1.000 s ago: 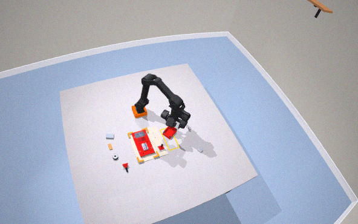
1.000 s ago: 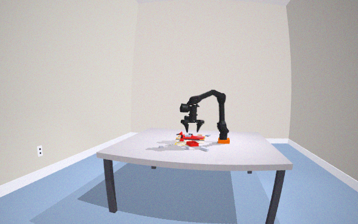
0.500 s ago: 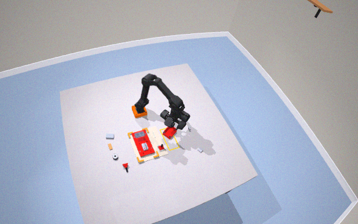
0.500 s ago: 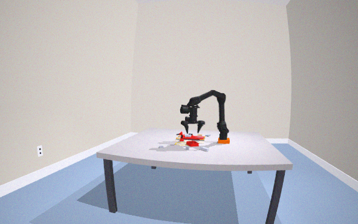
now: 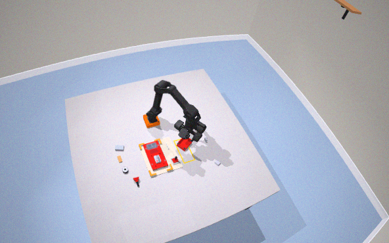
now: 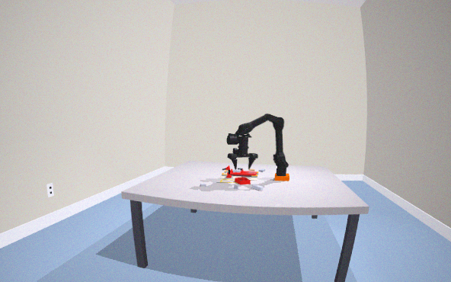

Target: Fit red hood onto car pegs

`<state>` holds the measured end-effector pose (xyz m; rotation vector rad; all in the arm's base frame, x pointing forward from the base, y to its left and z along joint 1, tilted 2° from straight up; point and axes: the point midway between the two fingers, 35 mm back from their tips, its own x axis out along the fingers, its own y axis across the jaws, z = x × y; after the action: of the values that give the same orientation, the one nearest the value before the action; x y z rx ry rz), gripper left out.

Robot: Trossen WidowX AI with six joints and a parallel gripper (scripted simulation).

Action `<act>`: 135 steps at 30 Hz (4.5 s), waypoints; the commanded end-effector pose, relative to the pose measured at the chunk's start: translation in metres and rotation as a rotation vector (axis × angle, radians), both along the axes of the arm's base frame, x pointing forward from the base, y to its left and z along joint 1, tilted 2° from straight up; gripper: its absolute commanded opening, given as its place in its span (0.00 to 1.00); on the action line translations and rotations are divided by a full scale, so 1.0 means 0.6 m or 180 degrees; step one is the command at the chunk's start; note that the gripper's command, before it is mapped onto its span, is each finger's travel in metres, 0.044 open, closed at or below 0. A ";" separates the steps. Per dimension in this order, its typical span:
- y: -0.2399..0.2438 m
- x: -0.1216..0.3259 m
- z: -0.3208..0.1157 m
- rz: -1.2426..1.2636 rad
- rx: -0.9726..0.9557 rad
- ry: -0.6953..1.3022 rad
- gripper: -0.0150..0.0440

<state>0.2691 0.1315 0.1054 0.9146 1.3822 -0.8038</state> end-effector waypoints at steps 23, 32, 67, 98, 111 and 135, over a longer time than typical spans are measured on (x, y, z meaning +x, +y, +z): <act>-0.001 -0.001 -0.036 -0.0017 -0.0028 0.0022 1.00; -0.001 -0.001 -0.046 -0.0017 -0.0028 0.0022 1.00; 0.001 -0.003 -0.085 -0.0017 -0.0028 0.0023 1.00; 0.002 -0.003 -0.105 -0.0017 -0.0028 0.0023 1.00; 0.003 -0.002 -0.115 -0.0017 -0.0028 0.0023 1.00; 0.005 0.000 -0.114 -0.0001 -0.0004 0.0011 0.72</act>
<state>0.2693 0.1346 0.0366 0.9127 1.3845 -0.8069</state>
